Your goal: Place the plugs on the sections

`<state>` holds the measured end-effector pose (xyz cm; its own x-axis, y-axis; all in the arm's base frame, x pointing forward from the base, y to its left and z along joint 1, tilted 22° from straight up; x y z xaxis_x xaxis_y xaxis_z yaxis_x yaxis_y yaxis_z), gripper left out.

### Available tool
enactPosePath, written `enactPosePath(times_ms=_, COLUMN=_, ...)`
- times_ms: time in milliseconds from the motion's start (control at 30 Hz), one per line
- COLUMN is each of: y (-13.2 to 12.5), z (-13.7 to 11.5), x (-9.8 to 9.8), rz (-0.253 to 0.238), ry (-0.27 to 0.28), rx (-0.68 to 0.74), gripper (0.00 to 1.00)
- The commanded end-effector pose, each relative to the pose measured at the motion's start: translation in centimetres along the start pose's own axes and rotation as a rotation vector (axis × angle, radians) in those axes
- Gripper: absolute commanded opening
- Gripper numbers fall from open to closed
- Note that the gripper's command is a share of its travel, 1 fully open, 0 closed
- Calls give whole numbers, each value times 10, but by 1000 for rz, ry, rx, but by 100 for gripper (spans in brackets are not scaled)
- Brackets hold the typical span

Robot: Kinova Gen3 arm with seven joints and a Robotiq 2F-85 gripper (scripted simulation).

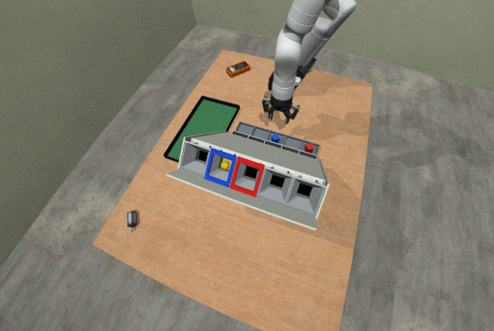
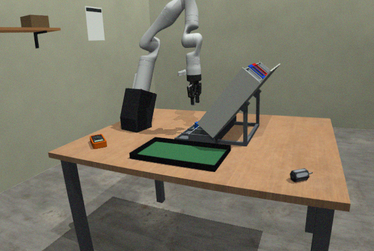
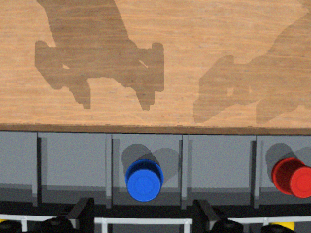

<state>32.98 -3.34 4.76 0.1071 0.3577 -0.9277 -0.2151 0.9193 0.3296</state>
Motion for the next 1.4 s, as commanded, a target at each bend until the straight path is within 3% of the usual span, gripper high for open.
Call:
enactPosePath(times_ms=0, y=-1, z=3, x=-2, rz=1, ry=9, rx=-1, gripper=65)
enactPosePath(times_ms=67, y=-1, z=3, x=-2, rz=1, ry=9, rx=-1, gripper=65)
enactPosePath(times_ms=100, y=-10, z=33, x=-63, rz=-1, ry=1, rx=0, gripper=65)
enactPosePath(times_ms=233, y=-12, z=40, x=-77, rz=-1, ry=1, rx=0, gripper=65)
enactPosePath(times_ms=400, y=-17, z=63, x=-121, rz=-1, ry=1, rx=0, gripper=65)
enactPosePath(times_ms=1367, y=-18, z=63, x=-121, rz=3, ry=9, rx=1, gripper=65)
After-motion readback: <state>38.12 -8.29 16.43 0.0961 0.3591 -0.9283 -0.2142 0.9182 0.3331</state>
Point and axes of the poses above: the point where the finger pads meet when closed, its own x axis out along the fingers, its own y axis across the jaws, z = x × y, the point moved 7 cm from there along -x, back along the fingers, and after that the axes turned 15 degrees about -x, right-handed, at the moved point
